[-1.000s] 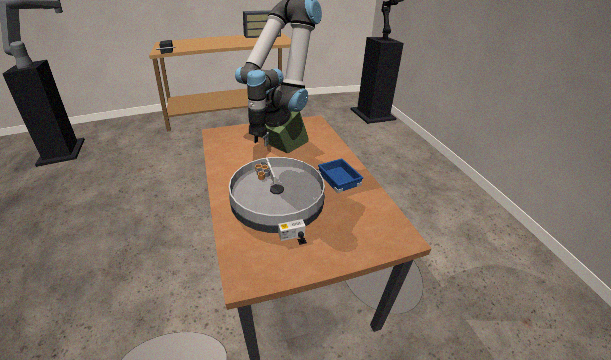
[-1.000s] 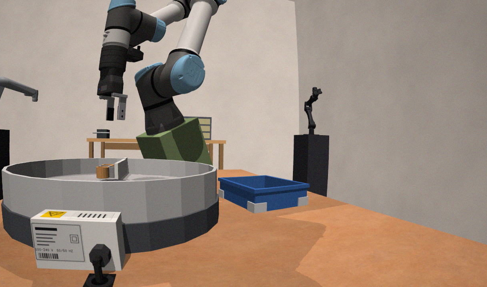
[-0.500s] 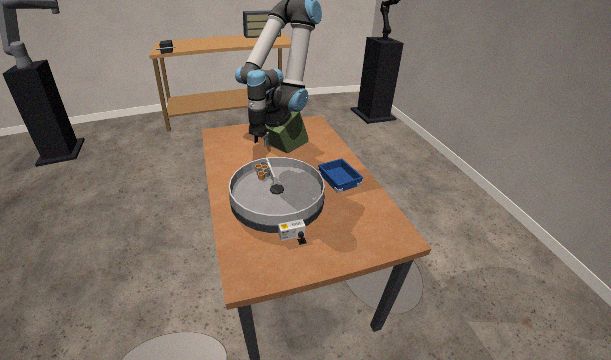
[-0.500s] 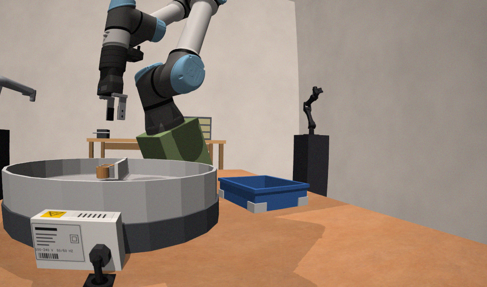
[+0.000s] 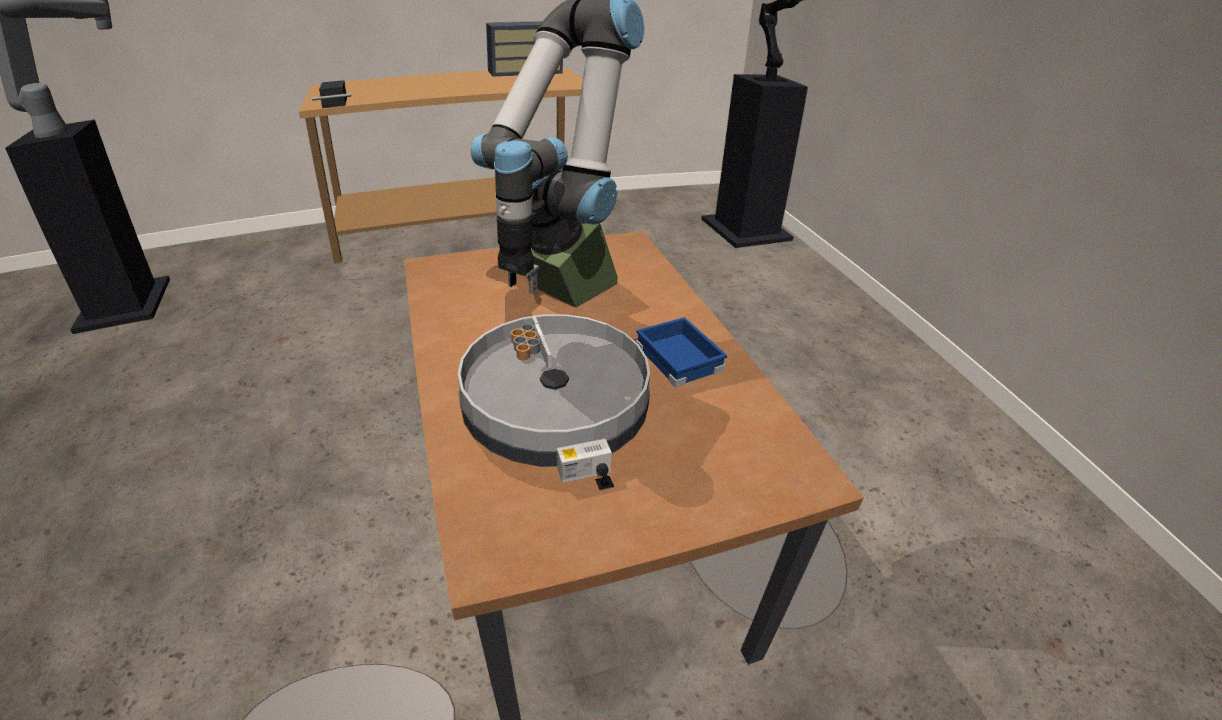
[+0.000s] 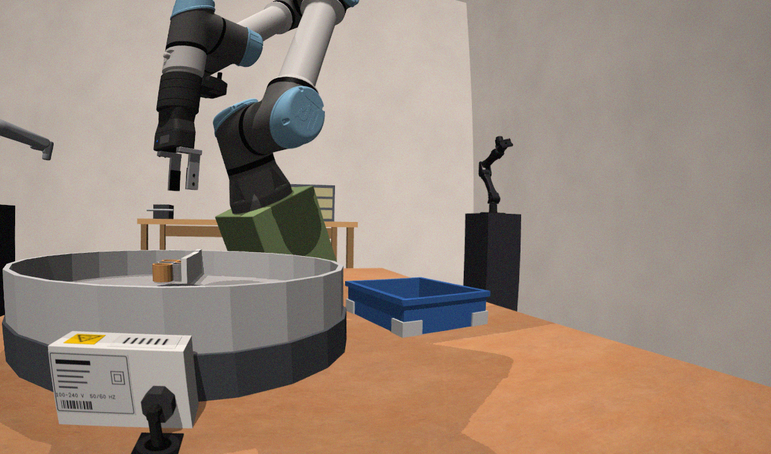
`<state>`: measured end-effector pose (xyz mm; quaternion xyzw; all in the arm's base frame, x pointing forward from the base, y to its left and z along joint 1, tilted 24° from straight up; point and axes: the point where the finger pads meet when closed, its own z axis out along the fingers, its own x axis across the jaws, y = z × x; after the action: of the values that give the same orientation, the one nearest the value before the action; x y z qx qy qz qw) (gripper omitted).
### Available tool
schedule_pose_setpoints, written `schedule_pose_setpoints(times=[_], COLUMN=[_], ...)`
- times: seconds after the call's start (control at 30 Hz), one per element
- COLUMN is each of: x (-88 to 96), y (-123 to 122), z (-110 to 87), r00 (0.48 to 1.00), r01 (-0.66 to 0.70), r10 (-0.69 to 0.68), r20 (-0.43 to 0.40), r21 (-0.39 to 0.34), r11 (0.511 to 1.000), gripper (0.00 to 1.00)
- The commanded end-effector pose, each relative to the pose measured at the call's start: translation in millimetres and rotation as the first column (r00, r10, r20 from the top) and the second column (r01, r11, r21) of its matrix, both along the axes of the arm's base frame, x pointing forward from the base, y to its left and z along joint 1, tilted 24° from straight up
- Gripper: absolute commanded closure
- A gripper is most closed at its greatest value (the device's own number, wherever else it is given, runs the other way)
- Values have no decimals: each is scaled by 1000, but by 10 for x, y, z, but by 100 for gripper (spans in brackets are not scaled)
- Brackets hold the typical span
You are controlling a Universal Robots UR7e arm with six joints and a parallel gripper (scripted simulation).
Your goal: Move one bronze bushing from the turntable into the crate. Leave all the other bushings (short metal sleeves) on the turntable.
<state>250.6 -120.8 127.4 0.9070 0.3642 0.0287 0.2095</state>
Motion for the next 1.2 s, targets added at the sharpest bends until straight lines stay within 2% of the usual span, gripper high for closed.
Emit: schedule_pose_setpoints(times=[0.0,1.03,1.17], x=[2,2,33], y=[-1,-1,158], z=[3,3,-70], r00=[1000,1000,1000], r01=[0,0,-11], r10=[0,0,11], r20=[1,1,5], r21=[-1,-1,5], r11=[1000,1000,1000], gripper=[0,0,0])
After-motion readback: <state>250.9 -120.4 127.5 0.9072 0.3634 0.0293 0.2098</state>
